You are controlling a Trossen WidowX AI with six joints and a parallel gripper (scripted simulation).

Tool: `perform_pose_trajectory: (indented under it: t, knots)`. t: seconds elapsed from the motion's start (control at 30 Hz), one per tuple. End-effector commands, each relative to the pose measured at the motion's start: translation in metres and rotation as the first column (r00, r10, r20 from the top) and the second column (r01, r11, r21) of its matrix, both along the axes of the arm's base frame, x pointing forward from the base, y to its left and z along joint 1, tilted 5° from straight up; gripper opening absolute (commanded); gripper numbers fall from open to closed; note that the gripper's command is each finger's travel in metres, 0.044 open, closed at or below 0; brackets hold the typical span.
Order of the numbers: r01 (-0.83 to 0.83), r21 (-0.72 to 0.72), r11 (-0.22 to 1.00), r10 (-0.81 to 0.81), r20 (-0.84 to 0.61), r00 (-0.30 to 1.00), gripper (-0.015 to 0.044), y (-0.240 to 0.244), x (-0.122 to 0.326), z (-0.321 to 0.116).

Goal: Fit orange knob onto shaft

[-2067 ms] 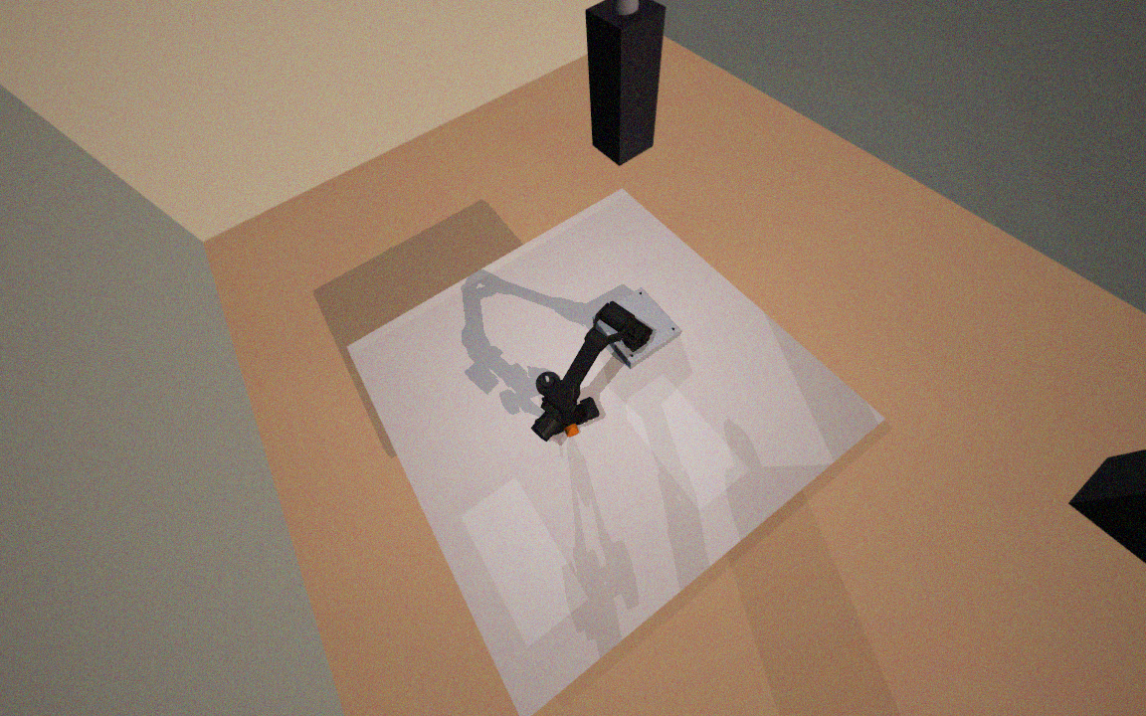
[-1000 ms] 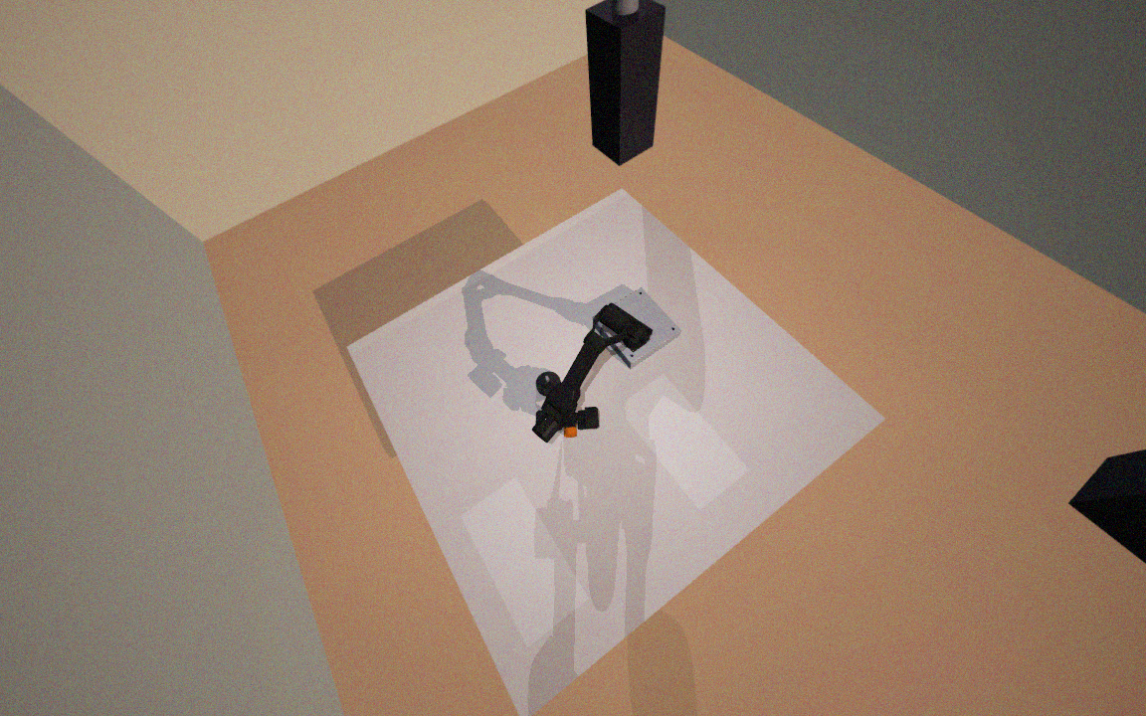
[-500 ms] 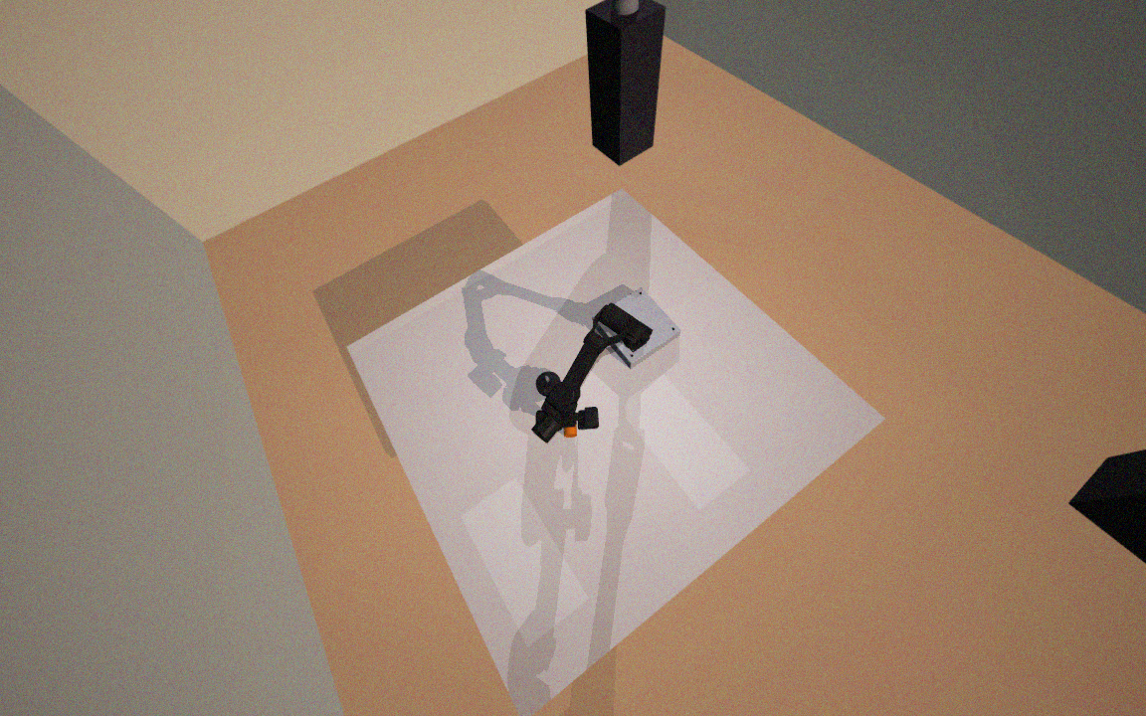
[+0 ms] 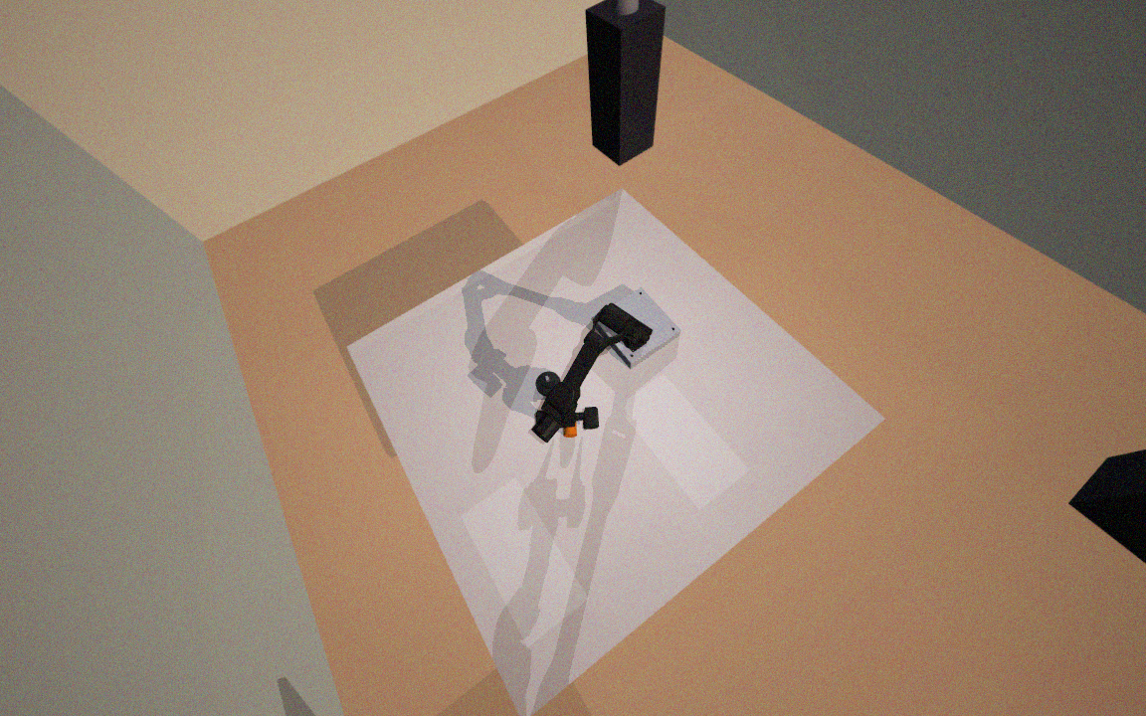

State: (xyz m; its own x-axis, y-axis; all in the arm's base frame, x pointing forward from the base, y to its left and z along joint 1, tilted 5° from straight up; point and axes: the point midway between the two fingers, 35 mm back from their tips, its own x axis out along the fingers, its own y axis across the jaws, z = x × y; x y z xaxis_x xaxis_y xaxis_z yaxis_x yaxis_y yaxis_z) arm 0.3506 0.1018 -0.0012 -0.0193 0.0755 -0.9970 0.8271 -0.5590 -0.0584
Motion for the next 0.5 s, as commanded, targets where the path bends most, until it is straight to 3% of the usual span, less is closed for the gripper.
perform_pose_trajectory:
  t: [0.0, 0.17, 0.47]
  knots:
    - [0.000, 0.000, 1.000, 0.000, 0.000, 1.000, 0.0440, 0.000, 0.000, 0.000]
    - [0.000, 0.000, 1.000, 0.000, 0.000, 1.000, 0.0440, -0.004, 0.002, 0.057]
    - [0.000, 0.000, 1.000, 0.000, 0.000, 1.000, 0.0440, -0.005, 0.001, 0.060]
